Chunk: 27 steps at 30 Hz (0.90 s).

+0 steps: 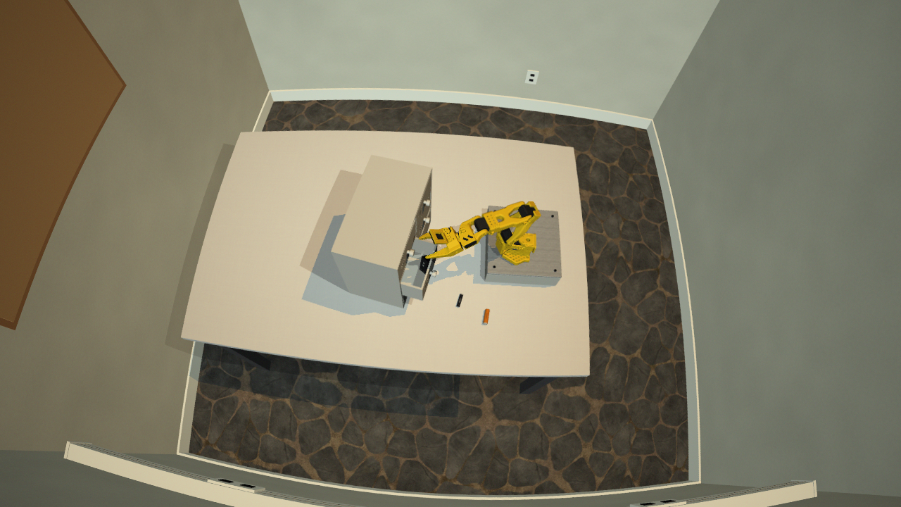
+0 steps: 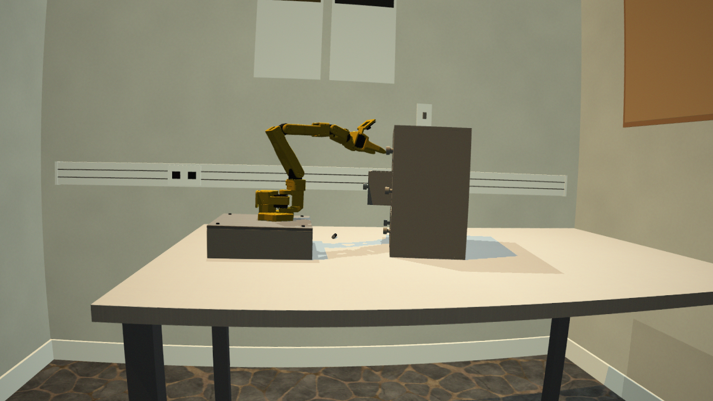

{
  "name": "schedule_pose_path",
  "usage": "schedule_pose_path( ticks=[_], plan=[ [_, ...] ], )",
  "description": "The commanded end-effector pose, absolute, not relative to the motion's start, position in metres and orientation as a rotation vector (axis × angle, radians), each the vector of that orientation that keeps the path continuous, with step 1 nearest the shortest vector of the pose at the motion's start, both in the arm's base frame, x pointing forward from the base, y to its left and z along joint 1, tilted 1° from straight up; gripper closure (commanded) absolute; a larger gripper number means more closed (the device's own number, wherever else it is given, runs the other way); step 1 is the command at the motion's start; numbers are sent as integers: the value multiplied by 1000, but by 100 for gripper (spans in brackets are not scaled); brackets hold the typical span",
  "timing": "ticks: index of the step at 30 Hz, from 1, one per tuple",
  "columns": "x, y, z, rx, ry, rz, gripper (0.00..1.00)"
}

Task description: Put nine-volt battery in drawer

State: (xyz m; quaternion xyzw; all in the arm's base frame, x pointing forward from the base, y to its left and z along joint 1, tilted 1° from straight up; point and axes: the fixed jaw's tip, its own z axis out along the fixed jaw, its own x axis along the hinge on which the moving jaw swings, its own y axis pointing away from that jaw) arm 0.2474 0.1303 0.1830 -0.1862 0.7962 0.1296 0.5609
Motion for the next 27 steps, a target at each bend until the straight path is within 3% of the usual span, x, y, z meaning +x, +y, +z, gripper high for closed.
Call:
schedule_pose_path(
  ticks=[1,14,22,27],
  plan=[
    [235,127,187,-454,1867,308,66],
    [210,116,187,-461,1866,312,66],
    [210,116,187,-461,1866,312,66],
    [184,137,172,-577,1843,405,68]
  ],
)
